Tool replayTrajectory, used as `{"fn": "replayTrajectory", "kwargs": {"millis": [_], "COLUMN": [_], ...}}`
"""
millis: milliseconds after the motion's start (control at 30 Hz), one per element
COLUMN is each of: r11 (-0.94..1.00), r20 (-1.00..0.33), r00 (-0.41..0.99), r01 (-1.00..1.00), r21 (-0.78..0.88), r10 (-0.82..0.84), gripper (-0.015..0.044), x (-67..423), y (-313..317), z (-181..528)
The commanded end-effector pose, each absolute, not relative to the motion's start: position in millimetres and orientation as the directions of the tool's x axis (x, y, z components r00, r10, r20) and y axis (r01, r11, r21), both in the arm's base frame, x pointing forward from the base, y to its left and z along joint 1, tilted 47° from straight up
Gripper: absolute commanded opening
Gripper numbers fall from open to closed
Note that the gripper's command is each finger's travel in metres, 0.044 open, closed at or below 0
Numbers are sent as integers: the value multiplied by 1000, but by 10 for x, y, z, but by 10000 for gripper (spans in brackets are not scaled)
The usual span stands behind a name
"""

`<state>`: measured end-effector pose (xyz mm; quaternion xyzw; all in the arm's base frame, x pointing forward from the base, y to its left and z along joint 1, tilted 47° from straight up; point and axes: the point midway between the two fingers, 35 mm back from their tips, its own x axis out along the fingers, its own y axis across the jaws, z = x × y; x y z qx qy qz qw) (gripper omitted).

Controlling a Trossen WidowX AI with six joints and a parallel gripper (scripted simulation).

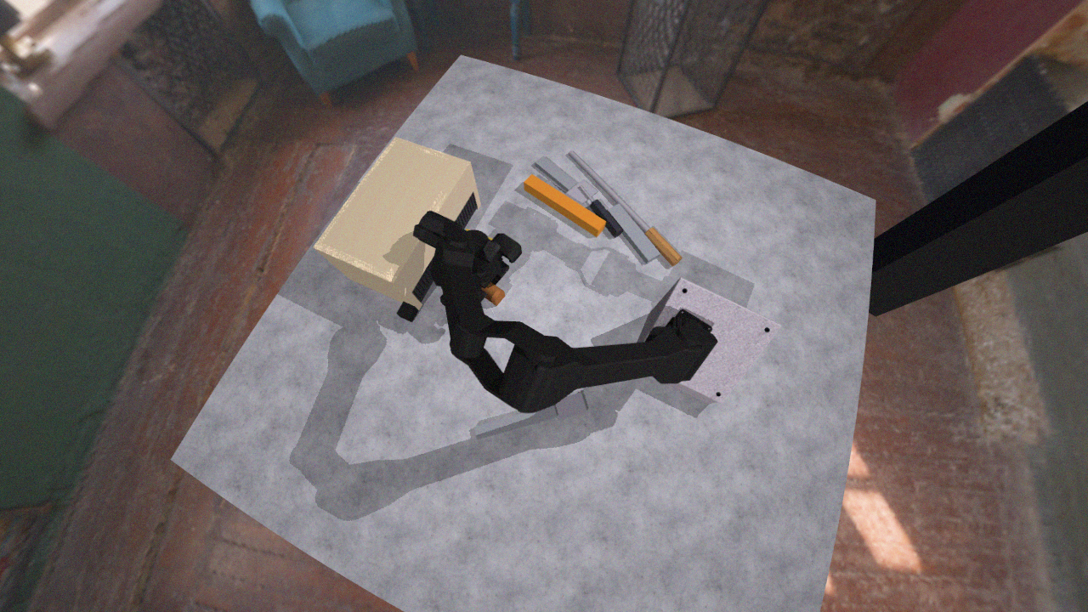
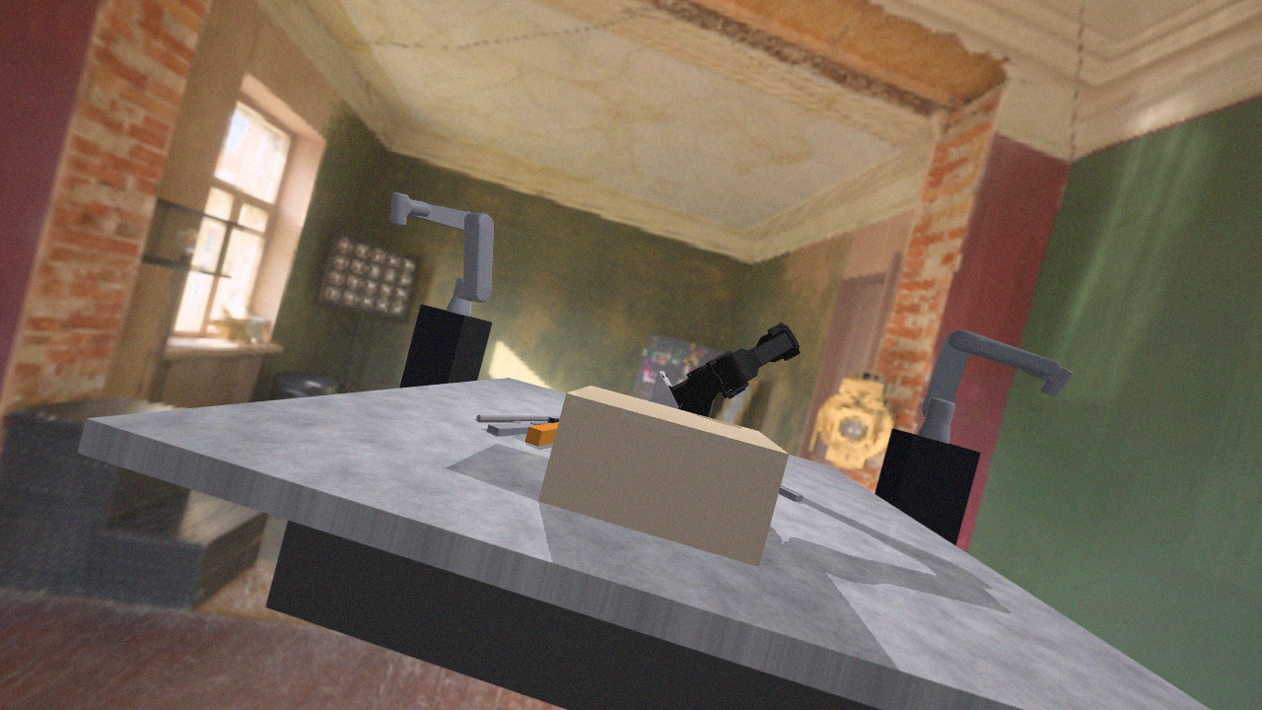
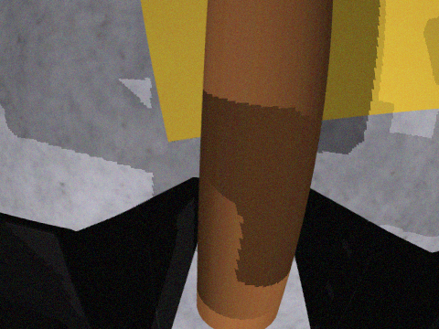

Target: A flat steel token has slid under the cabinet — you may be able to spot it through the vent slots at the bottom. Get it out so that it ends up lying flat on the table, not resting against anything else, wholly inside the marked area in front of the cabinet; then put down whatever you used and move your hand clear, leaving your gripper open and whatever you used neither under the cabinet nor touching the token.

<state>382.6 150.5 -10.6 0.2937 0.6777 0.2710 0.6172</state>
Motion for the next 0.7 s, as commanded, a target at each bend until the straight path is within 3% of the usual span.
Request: {"fn": "replayTrajectory", "kwargs": {"millis": [0,667], "r11": [686,686], "r20": [-682,-682], "r00": [-69,-69], "r01": [75,75], "r21": [724,724], "r10": [728,728], "gripper": [0,0], "x": [3808,3803], "y": [1445,1411], "z": [-183,-221]}}
